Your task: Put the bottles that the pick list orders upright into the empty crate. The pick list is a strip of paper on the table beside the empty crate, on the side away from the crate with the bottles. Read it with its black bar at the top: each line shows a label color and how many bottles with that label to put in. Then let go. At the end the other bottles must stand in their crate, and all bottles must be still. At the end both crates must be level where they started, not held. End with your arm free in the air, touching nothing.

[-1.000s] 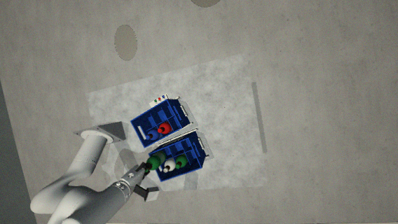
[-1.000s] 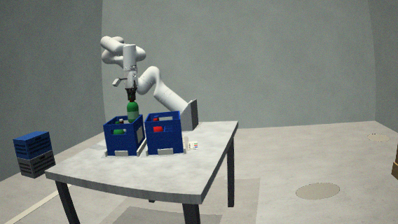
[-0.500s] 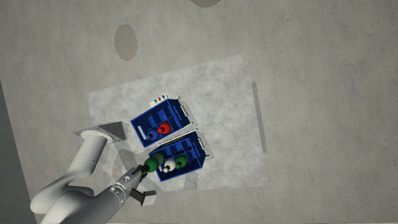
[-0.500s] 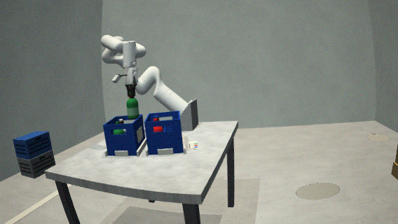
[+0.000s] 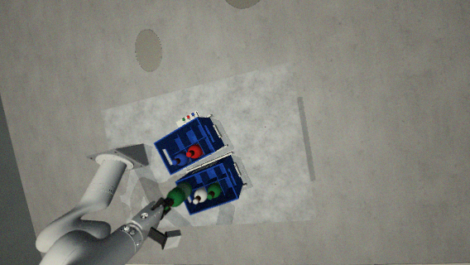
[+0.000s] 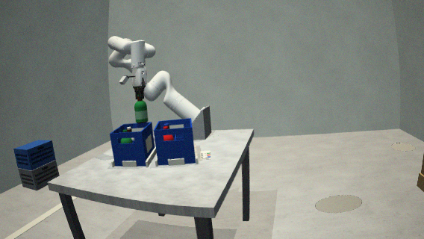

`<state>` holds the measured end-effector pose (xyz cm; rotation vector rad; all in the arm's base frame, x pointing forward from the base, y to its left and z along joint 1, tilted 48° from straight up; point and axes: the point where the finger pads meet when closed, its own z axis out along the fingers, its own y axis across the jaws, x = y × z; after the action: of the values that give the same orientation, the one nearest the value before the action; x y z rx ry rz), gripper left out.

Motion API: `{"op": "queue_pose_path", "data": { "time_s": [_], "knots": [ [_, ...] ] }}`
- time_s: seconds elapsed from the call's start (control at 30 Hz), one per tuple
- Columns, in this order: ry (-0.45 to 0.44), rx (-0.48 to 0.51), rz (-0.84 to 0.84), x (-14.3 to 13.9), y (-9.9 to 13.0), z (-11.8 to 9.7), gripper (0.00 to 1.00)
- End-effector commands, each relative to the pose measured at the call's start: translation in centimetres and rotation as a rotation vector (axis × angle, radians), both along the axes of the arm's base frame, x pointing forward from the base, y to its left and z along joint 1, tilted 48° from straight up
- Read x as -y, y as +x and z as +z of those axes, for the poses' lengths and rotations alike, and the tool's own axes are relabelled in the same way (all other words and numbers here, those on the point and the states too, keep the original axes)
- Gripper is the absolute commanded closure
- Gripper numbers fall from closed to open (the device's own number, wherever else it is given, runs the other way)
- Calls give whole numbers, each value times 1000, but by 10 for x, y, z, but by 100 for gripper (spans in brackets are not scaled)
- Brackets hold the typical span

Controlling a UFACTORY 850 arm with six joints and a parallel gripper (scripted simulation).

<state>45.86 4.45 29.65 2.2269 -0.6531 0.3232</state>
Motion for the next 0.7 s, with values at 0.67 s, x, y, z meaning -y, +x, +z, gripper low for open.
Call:
{"op": "queue_pose_path", "data": {
  "time_s": [0.67],
  "knots": [
    [1, 1, 1, -15, 13, -11, 100]
  ]
}}
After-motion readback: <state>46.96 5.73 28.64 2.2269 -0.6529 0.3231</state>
